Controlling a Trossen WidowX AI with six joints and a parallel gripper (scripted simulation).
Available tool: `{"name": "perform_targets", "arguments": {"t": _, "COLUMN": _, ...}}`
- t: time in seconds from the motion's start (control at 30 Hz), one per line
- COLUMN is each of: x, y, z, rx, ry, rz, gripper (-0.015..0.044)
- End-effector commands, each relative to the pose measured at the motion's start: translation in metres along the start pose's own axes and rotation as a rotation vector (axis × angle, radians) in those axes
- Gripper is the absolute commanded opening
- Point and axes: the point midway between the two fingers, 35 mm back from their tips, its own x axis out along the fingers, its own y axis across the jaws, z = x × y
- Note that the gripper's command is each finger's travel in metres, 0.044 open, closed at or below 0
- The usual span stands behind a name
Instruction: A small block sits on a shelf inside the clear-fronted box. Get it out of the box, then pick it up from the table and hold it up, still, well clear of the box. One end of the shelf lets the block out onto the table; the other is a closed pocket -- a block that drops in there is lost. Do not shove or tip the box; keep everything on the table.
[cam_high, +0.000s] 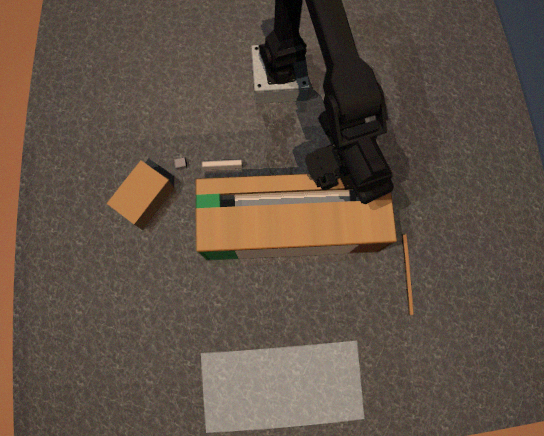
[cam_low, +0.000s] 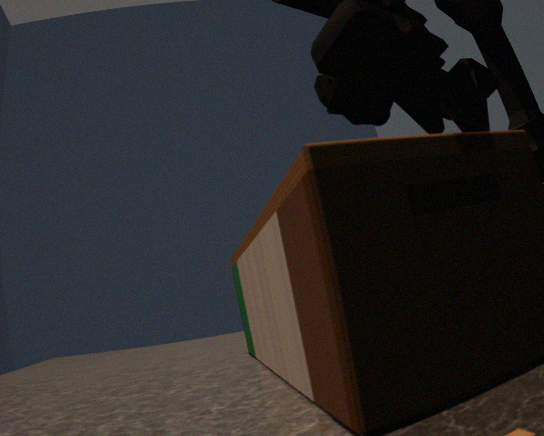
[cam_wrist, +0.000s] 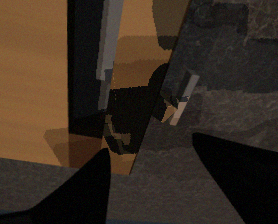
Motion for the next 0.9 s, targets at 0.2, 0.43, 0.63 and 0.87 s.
{"name": "perform_targets", "arguments": {"t": 0.2, "x": 0.001, "y": -0.008, "z": -0.022, "rx": -1.074, "ry": -0.105, "rz": -0.028, "gripper": 0.0285}}
{"name": "perform_targets", "arguments": {"t": 0.43, "x": 0.003, "y": -0.013, "z": -0.033, "rx": -1.849, "ry": -0.174, "rz": -0.119, "gripper": 0.0285}}
{"name": "perform_targets", "arguments": {"t": 0.63, "x": 0.003, "y": -0.015, "z": -0.038, "rx": -2.354, "ry": -0.219, "rz": -0.226, "gripper": 0.0285}}
{"name": "perform_targets", "arguments": {"t": 0.87, "x": 0.003, "y": -0.016, "z": -0.043, "rx": -2.845, "ry": -0.241, "rz": -0.376, "gripper": 0.0285}}
